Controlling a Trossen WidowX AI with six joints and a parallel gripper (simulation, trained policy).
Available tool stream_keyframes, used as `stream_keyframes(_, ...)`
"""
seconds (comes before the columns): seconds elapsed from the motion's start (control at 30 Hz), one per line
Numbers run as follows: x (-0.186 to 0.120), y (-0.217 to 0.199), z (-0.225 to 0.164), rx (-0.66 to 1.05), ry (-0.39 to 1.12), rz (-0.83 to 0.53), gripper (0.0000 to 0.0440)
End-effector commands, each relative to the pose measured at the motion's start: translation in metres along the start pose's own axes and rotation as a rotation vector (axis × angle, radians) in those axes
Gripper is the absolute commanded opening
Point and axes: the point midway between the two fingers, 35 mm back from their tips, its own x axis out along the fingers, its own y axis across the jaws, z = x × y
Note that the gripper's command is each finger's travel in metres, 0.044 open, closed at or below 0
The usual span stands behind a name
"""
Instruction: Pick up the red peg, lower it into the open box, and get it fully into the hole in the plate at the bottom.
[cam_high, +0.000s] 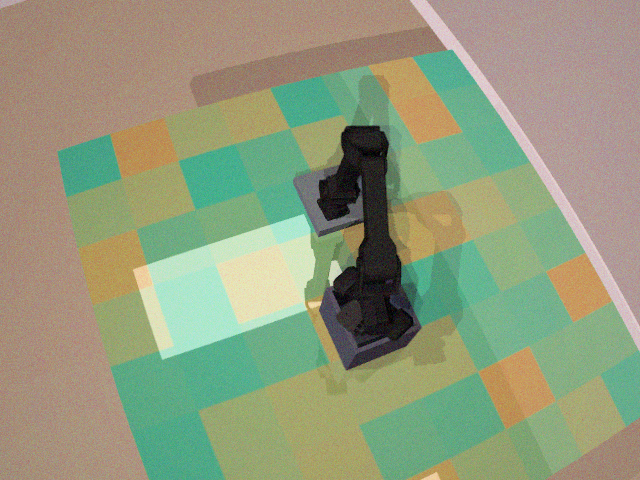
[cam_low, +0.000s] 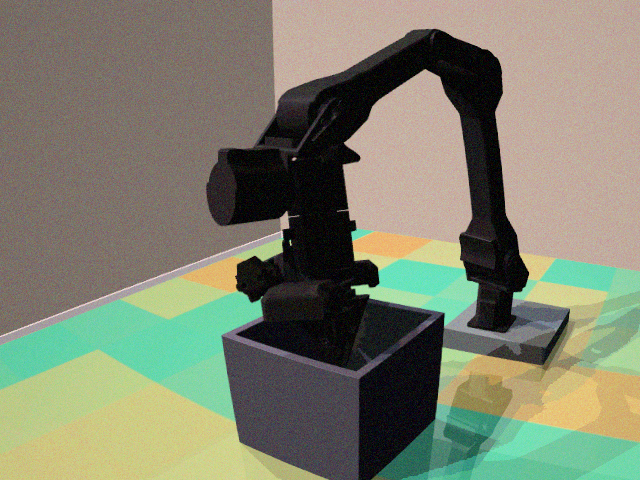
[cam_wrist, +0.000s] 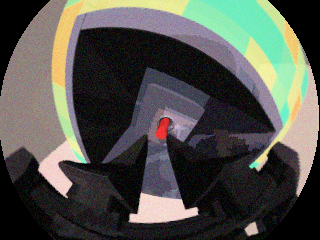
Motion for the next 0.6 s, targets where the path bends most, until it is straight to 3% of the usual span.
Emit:
stream_keyframes(0.0,-0.010,0.008,0.001,-0.005,0.013,0.042,0.0118)
stream_keyframes(0.57,-0.035,0.022,0.001,0.013,0.112,0.156,0.0218)
